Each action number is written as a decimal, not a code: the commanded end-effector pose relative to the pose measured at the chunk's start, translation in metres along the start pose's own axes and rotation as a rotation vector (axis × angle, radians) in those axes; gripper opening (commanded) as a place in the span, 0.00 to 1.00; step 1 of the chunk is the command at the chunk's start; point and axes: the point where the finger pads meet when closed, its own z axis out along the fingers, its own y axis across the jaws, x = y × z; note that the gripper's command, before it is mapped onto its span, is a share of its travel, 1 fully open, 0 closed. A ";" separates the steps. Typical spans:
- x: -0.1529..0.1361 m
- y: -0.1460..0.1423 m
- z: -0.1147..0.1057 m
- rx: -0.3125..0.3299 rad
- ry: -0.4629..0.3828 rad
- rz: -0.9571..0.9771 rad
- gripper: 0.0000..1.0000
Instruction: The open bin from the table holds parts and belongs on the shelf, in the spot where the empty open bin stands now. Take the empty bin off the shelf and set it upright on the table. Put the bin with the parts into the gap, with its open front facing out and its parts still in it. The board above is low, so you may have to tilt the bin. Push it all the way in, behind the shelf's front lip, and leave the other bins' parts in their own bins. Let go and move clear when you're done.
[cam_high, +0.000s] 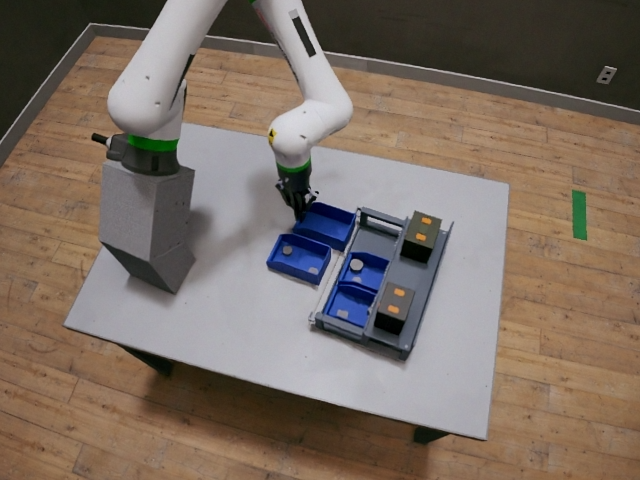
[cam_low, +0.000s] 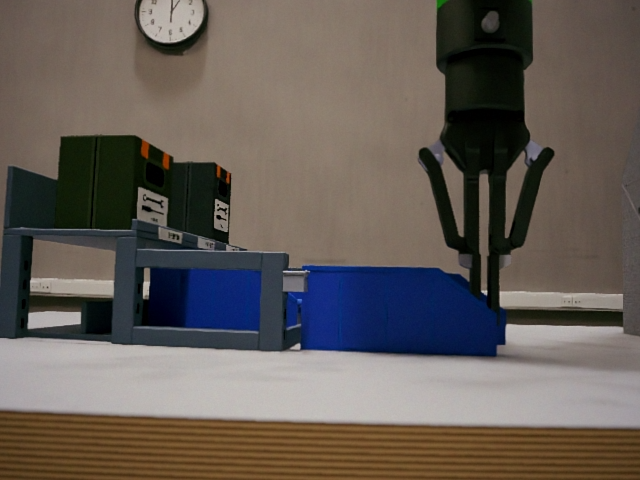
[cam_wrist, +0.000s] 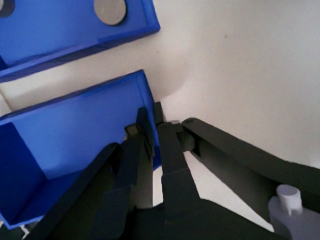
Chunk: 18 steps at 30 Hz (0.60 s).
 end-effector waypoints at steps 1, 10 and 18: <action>0.000 -0.001 0.000 0.001 0.000 0.000 0.10; 0.000 -0.001 0.000 0.001 0.000 0.000 0.10; 0.000 -0.001 0.000 0.001 0.000 0.000 0.62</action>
